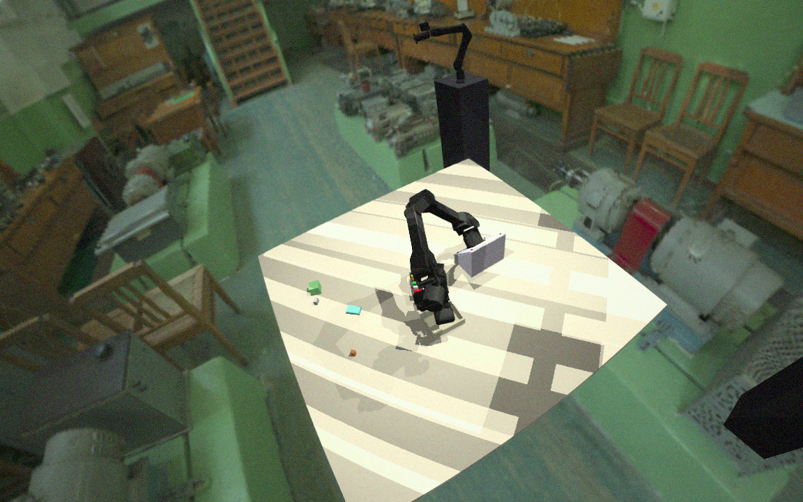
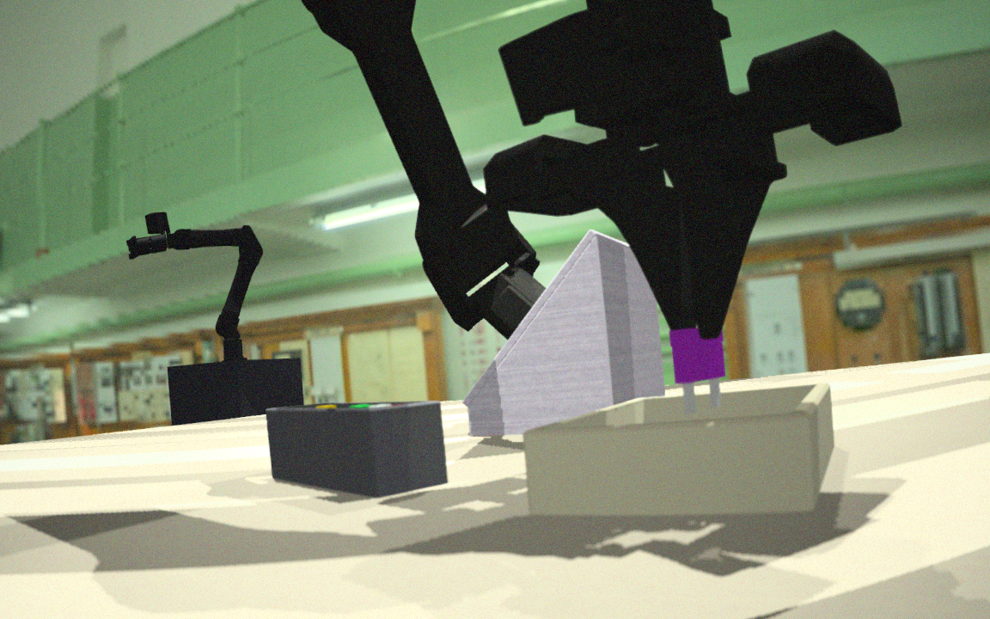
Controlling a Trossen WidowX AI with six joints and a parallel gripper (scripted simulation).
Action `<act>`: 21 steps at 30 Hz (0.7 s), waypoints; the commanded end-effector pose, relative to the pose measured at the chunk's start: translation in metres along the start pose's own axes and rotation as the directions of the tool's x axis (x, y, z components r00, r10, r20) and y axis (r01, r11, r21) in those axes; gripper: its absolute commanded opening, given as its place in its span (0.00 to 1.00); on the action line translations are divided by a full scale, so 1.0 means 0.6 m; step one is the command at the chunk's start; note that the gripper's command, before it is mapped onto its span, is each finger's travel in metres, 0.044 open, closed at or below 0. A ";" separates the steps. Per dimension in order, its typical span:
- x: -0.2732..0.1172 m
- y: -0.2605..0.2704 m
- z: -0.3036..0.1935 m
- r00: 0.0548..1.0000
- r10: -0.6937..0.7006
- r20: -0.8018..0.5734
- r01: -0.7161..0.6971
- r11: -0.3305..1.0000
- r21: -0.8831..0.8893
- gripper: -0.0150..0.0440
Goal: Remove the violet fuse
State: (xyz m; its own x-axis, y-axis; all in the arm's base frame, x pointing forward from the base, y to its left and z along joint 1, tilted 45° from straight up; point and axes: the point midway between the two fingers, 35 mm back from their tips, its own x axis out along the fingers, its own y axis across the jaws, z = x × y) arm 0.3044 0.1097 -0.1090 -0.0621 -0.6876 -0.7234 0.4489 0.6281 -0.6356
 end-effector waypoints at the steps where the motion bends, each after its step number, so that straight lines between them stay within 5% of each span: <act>1: -0.001 0.000 0.000 1.000 0.001 0.000 -0.001 1.000 0.000 0.39; 11: -0.006 0.000 0.000 1.000 0.000 0.000 0.000 1.000 0.000 0.81; 14: -0.057 -0.001 0.000 1.000 -0.003 0.000 0.003 1.000 -0.004 0.81; 21: -0.062 -0.001 -0.001 1.000 -0.003 0.000 0.003 1.000 -0.004 0.81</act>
State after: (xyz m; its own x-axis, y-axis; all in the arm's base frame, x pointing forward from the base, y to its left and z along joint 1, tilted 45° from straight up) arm 0.3068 0.1353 -0.0832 -0.0507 -0.6884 -0.7236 0.4417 0.6343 -0.6344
